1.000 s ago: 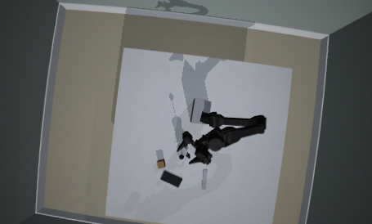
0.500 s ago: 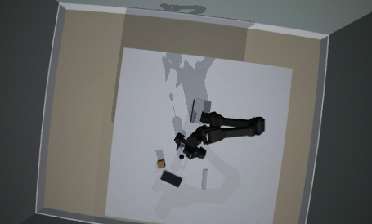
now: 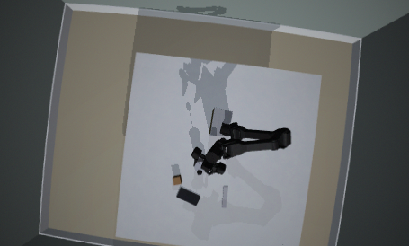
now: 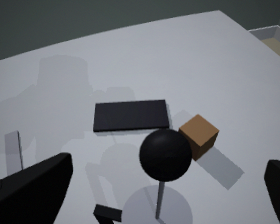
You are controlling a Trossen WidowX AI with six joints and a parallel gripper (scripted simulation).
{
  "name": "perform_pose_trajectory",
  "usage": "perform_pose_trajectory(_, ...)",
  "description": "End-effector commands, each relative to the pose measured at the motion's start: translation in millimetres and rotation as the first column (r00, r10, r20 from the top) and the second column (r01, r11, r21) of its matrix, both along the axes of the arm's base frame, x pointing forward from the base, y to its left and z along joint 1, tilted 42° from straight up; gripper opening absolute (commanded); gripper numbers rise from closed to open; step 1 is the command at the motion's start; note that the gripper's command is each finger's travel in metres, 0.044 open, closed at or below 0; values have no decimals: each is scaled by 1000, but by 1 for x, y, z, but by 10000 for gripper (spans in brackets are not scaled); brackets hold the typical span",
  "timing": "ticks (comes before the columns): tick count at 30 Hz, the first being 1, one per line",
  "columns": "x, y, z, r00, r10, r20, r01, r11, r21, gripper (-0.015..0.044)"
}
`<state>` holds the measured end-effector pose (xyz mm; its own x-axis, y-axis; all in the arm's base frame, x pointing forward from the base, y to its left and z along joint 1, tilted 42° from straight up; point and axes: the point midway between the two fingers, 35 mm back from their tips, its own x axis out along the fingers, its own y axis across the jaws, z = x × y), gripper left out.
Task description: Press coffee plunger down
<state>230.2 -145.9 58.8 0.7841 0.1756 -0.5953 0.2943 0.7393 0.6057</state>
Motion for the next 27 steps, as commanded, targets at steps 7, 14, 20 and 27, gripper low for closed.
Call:
perform_pose_trajectory(7,12,5,-13,1000,-1,-6,1,1000,7,440)
perform_pose_trajectory(14,21,8,-19,1000,-2,-3,2,1000,8,440)
perform_pose_trajectory(20,23,9,-20,1000,-2,-2,2,1000,8,361)
perform_pose_trajectory(27,23,9,-20,1000,-2,-2,2,1000,8,177)
